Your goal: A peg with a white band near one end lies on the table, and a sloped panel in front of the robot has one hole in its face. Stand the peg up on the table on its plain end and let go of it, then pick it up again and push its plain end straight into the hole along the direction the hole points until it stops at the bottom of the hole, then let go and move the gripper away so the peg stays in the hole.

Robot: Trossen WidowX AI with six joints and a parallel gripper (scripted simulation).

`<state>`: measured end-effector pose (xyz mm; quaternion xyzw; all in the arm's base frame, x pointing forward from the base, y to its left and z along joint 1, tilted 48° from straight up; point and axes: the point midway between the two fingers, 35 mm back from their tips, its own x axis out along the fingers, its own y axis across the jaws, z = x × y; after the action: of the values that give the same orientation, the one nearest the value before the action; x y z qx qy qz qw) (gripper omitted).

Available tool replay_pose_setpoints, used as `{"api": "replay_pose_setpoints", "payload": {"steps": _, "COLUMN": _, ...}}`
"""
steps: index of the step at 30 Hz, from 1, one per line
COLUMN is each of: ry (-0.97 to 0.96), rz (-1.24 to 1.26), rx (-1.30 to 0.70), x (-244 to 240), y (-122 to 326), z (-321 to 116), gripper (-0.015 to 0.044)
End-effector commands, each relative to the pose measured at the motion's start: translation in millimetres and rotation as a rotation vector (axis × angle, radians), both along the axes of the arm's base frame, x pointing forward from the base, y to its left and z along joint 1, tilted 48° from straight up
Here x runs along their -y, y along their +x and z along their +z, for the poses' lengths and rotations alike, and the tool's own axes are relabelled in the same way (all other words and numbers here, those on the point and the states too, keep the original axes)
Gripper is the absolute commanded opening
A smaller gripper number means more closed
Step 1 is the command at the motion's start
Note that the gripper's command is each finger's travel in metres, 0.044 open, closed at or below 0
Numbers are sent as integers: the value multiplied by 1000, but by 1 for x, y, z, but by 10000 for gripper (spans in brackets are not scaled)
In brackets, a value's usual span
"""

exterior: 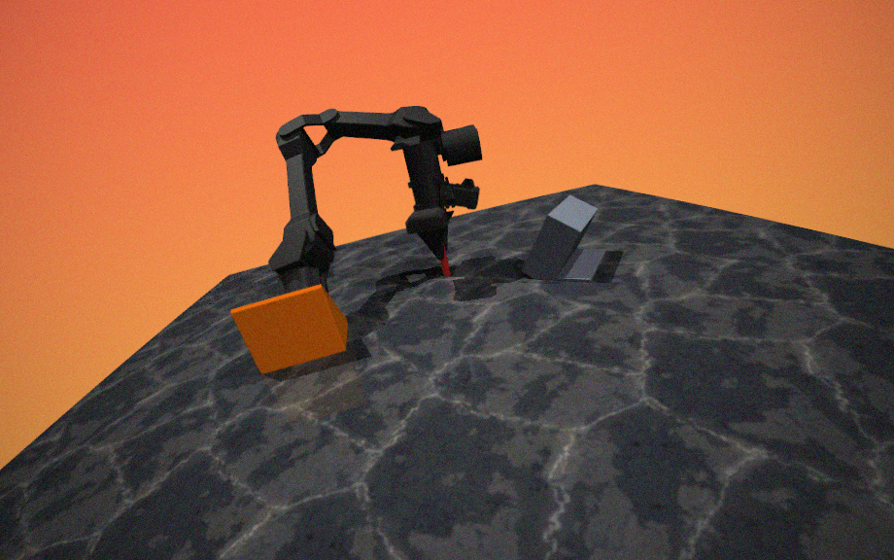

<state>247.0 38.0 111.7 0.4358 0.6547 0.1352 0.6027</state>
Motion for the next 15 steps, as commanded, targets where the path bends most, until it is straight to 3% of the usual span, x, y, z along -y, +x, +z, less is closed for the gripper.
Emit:
{"api": "replay_pose_setpoints", "payload": {"steps": 1, "ry": 0, "rz": 2, "rx": 2, "x": 0, "y": 0, "z": 0, "gripper": 125}}
{"api": "replay_pose_setpoints", "payload": {"steps": 3, "ry": 0, "rz": 2, "rx": 2, "x": 0, "y": 0, "z": 0, "gripper": 73}}
{"api": "replay_pose_setpoints", "payload": {"steps": 15, "ry": -1, "rz": 2, "rx": 2, "x": 3, "y": 0, "z": 2, "gripper": 0}}
